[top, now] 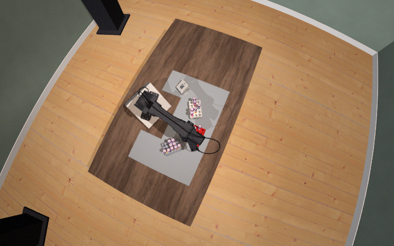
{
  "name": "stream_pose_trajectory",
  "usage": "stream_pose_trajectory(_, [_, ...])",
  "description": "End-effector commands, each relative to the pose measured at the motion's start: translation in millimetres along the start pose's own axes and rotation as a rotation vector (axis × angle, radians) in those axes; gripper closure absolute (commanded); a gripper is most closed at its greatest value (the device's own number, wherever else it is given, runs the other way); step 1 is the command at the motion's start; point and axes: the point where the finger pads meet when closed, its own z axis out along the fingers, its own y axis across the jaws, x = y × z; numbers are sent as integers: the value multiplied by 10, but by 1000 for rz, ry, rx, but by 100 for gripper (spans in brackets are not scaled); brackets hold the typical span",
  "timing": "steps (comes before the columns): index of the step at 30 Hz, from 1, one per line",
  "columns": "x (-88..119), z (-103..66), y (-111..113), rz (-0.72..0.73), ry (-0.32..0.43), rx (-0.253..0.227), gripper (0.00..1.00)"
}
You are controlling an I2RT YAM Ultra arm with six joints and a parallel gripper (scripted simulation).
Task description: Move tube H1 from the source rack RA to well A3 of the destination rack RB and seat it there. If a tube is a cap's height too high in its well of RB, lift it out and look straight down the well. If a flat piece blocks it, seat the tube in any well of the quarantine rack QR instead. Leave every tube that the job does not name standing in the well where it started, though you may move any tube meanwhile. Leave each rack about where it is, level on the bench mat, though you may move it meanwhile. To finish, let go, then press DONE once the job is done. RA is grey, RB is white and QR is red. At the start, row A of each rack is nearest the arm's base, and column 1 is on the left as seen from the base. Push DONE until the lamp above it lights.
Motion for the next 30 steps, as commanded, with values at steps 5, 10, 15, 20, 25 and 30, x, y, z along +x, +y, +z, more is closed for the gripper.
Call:
stream_pose_trajectory(5, [-29,35,2,-4,-12,-6,100])
stream_pose_trajectory(10, [6,121,-29,-3,6,10,100])
stream_pose_trajectory(15, [-62,5,7,1,-35,-19,100])
stream_pose_trajectory(20, [-100,5,22,4,-44,-24,100])
stream_pose_trajectory(25, [-36,115,4,-3,-15,-9,100])
stream_pose_trajectory(30, [-3,186,-22,-3,2,6,100])
